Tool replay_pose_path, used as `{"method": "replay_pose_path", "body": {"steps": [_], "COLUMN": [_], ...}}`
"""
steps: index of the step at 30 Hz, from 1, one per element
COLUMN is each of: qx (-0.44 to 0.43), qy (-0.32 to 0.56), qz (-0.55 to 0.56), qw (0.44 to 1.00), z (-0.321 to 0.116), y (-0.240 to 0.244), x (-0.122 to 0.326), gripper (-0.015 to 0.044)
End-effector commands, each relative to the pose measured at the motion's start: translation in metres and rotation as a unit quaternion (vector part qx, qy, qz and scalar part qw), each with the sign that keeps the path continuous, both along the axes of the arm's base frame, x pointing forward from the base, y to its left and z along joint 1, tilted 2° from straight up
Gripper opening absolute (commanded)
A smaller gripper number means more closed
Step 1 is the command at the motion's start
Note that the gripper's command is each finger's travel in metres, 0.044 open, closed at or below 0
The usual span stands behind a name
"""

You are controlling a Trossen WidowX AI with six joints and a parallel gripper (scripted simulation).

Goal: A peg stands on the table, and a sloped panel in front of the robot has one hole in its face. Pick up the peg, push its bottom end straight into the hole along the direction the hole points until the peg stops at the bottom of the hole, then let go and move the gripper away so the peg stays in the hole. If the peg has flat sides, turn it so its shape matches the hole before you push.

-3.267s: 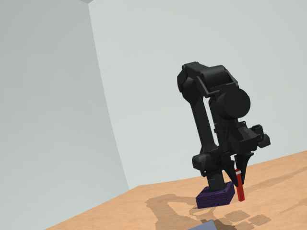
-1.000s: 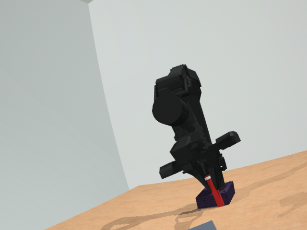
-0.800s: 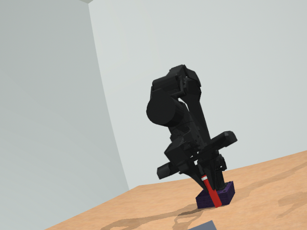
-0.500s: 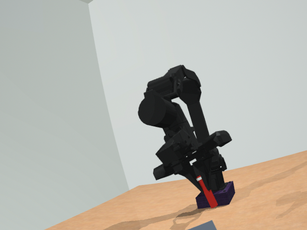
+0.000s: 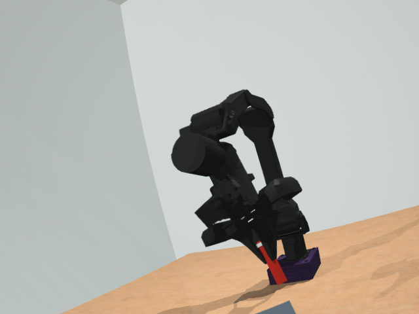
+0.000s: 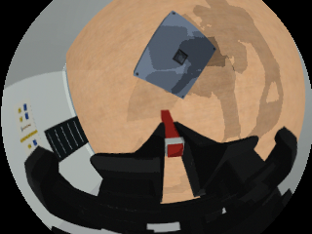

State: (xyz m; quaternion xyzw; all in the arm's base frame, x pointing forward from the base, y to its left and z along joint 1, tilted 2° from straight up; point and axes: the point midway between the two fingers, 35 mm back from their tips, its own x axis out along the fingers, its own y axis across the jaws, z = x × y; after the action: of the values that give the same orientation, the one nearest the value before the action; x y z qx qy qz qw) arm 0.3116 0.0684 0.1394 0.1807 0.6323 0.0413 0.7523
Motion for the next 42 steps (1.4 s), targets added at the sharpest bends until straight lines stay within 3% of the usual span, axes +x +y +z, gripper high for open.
{"method": "replay_pose_path", "body": {"steps": [1,42], "qx": [0.012,0.096], "qy": [-0.007,-0.024], "qz": [-0.019,-0.179], "qw": [1.0,0.979], "z": [0.005,0.023], "y": [-0.004,-0.053], "x": [0.003,0.022], "gripper": [0.0,0.0]}}
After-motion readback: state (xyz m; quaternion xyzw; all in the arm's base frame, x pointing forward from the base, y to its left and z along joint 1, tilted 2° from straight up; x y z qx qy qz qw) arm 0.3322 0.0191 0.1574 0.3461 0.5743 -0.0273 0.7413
